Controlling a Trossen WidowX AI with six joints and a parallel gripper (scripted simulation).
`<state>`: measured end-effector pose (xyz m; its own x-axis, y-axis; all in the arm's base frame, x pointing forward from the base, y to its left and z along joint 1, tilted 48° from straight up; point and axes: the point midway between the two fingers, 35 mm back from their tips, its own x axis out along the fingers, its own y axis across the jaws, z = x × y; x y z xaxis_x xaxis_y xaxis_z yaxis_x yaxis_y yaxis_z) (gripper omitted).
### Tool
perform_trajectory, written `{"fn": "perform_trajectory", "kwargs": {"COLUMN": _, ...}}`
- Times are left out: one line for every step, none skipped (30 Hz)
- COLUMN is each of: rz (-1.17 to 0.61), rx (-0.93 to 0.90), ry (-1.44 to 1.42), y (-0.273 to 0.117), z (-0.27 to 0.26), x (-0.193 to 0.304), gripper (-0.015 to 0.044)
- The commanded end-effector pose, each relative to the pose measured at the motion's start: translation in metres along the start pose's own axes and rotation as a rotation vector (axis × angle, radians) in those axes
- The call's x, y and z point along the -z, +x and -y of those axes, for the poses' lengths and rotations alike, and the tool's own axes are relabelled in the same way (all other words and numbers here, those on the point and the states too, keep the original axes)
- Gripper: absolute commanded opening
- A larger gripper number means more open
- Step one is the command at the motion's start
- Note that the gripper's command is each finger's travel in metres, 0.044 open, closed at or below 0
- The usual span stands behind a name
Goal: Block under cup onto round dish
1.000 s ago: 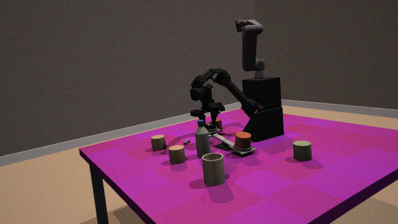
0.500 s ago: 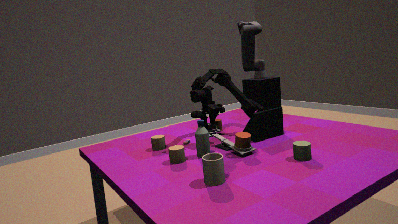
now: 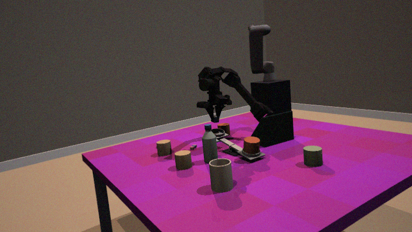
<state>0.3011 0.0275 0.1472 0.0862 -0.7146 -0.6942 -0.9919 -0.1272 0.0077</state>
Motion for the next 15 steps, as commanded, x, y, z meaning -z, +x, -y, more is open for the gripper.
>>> {"fn": "perform_trajectory", "kwargs": {"rz": 0.012, "rx": 0.026, "ry": -0.015, "y": -0.025, "z": -0.002, "x": 0.000, "gripper": 0.0000}}
{"fn": "perform_trajectory", "kwargs": {"rz": 0.013, "rx": 0.029, "ry": -0.018, "y": -0.028, "z": -0.002, "x": 0.000, "gripper": 0.0000}}
{"fn": "perform_trajectory", "kwargs": {"rz": 0.014, "rx": 0.030, "ry": -0.019, "y": -0.029, "z": -0.003, "x": 0.000, "gripper": 0.0000}}
{"fn": "perform_trajectory", "kwargs": {"rz": 0.014, "rx": 0.030, "ry": -0.019, "y": -0.029, "z": -0.003, "x": 0.000, "gripper": 0.0000}}
{"fn": "perform_trajectory", "kwargs": {"rz": 0.014, "rx": 0.030, "ry": -0.019, "y": -0.029, "z": -0.003, "x": 0.000, "gripper": 0.0000}}
{"fn": "perform_trajectory", "kwargs": {"rz": 0.014, "rx": 0.030, "ry": -0.018, "y": -0.028, "z": -0.003, "x": 0.001, "gripper": 0.0000}}
{"fn": "perform_trajectory", "kwargs": {"rz": 0.014, "rx": 0.028, "ry": -0.017, "y": -0.026, "z": -0.003, "x": 0.003, "gripper": 0.0000}}
{"fn": "perform_trajectory", "kwargs": {"rz": 0.015, "rx": 0.026, "ry": -0.015, "y": -0.024, "z": -0.004, "x": 0.007, "gripper": 0.0000}}
{"fn": "perform_trajectory", "kwargs": {"rz": 0.016, "rx": 0.023, "ry": -0.013, "y": -0.020, "z": -0.005, "x": 0.012, "gripper": 0.0000}}
{"fn": "perform_trajectory", "kwargs": {"rz": 0.017, "rx": 0.020, "ry": -0.011, "y": -0.017, "z": -0.006, "x": 0.017, "gripper": 0.0000}}
{"fn": "perform_trajectory", "kwargs": {"rz": 0.017, "rx": 0.018, "ry": -0.009, "y": -0.014, "z": -0.007, "x": 0.021, "gripper": 0.0000}}
{"fn": "perform_trajectory", "kwargs": {"rz": 0.017, "rx": 0.015, "ry": -0.006, "y": -0.010, "z": -0.008, "x": 0.026, "gripper": 0.0000}}
{"fn": "perform_trajectory", "kwargs": {"rz": 0.017, "rx": 0.012, "ry": -0.004, "y": -0.007, "z": -0.010, "x": 0.031, "gripper": 0.0000}}
{"fn": "perform_trajectory", "kwargs": {"rz": 0.017, "rx": 0.009, "ry": -0.002, "y": -0.004, "z": -0.011, "x": 0.035, "gripper": 0.0000}}
{"fn": "perform_trajectory", "kwargs": {"rz": 0.017, "rx": 0.006, "ry": 0.001, "y": -0.001, "z": -0.013, "x": 0.040, "gripper": 0.0000}}
